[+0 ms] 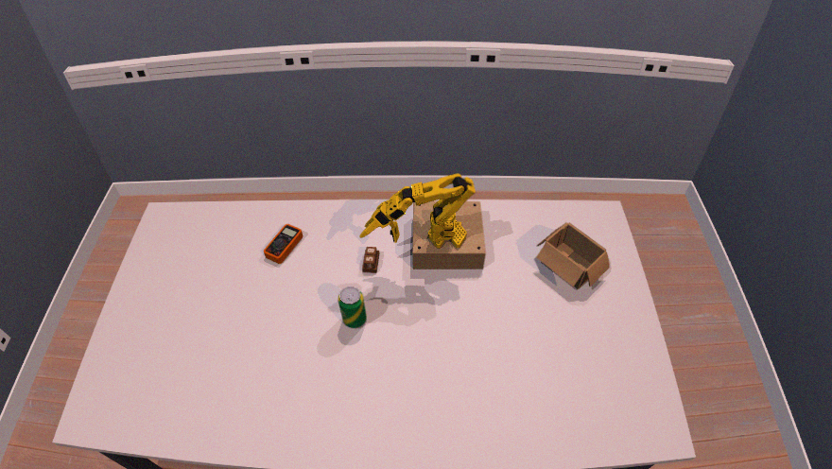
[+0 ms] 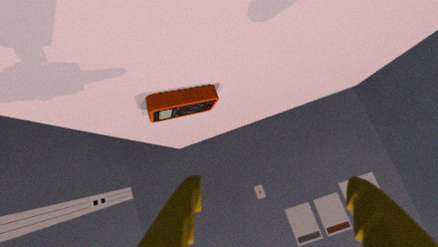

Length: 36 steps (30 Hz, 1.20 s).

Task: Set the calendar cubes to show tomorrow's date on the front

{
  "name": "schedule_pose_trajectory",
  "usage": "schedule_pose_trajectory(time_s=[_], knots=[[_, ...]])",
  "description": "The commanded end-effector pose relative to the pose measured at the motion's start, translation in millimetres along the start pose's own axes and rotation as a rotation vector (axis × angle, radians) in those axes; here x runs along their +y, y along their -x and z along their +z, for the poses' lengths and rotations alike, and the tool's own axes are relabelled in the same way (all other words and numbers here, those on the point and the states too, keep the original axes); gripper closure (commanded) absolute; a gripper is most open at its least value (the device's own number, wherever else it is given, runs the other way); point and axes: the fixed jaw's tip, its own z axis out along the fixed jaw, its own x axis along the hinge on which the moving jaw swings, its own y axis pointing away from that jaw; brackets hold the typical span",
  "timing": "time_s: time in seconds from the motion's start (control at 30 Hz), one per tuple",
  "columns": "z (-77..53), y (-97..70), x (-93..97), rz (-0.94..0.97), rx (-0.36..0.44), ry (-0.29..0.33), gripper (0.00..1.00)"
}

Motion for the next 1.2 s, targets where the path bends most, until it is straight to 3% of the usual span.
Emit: schedule_pose_trajectory(time_s=[0.0,0.13,0.57,0.63,0.97,1.17], knots=[[-0.4,-2.8,1.5,0.084,-0.012,0.015,0.65],[-0.2,-3.3,1.8,0.136,-0.022,0.023,0.65],[1.4,-7.5,3.9,0.622,-0.098,0.120,0.65],[1.4,-7.5,3.9,0.622,-0.098,0.120,0.65],[2.4,-10.4,5.2,1.014,-0.129,0.227,0.65],[2.7,-11.4,5.6,1.157,-0.132,0.272,0.65]])
